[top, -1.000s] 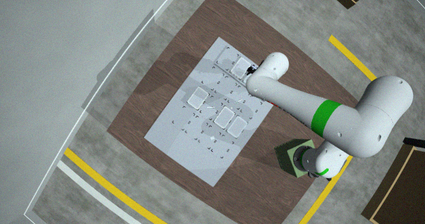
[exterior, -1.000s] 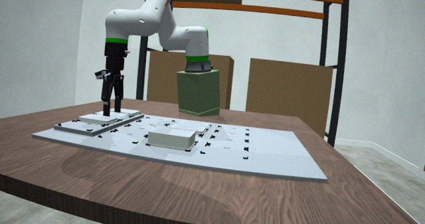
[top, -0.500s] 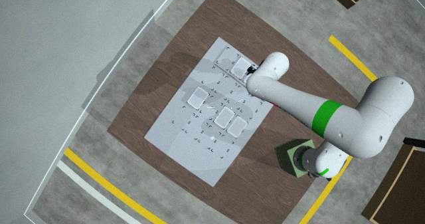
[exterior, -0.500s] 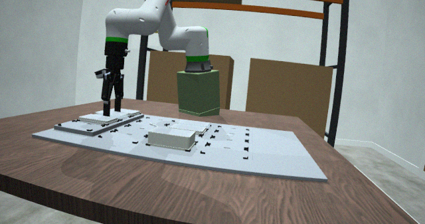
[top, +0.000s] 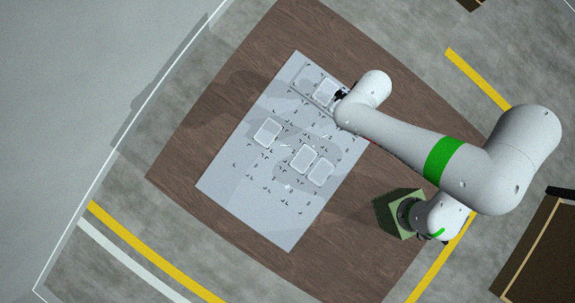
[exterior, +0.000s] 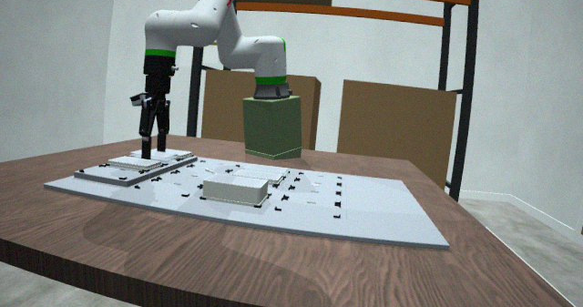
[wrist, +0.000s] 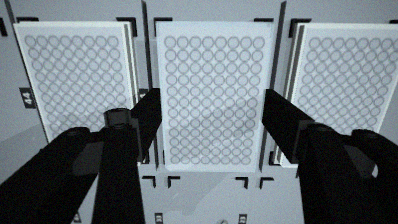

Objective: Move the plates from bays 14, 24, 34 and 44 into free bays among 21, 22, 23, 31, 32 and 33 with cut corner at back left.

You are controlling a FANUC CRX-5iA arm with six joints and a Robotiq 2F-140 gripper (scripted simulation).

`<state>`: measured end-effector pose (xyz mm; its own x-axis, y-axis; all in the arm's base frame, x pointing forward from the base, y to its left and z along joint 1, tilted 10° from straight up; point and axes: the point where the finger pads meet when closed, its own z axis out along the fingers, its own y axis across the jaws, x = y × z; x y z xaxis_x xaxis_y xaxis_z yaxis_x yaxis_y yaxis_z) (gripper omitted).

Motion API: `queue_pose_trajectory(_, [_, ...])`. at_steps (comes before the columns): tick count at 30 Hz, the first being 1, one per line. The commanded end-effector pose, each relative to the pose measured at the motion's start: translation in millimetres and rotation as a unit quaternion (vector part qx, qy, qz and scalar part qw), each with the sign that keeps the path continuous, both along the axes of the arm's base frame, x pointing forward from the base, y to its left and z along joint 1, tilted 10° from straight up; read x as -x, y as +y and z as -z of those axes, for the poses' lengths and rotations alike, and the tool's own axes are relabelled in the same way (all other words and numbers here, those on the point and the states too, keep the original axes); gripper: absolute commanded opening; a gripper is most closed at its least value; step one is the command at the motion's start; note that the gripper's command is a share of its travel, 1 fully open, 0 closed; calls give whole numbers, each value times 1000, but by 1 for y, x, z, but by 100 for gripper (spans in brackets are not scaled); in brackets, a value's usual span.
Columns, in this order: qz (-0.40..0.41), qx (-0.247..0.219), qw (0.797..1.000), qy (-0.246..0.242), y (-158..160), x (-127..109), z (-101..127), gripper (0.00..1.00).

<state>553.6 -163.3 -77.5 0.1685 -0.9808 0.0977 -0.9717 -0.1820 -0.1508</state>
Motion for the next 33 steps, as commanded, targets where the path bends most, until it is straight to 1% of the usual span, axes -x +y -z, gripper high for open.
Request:
queue_pose_trajectory(1, [0,0,1000,-1,0,0,-2,10])
queue_pose_trajectory(11, [0,0,1000,-1,0,0,-3,10])
queue_pose_trajectory(33, [0,0,1000,-1,2,4,-29,10])
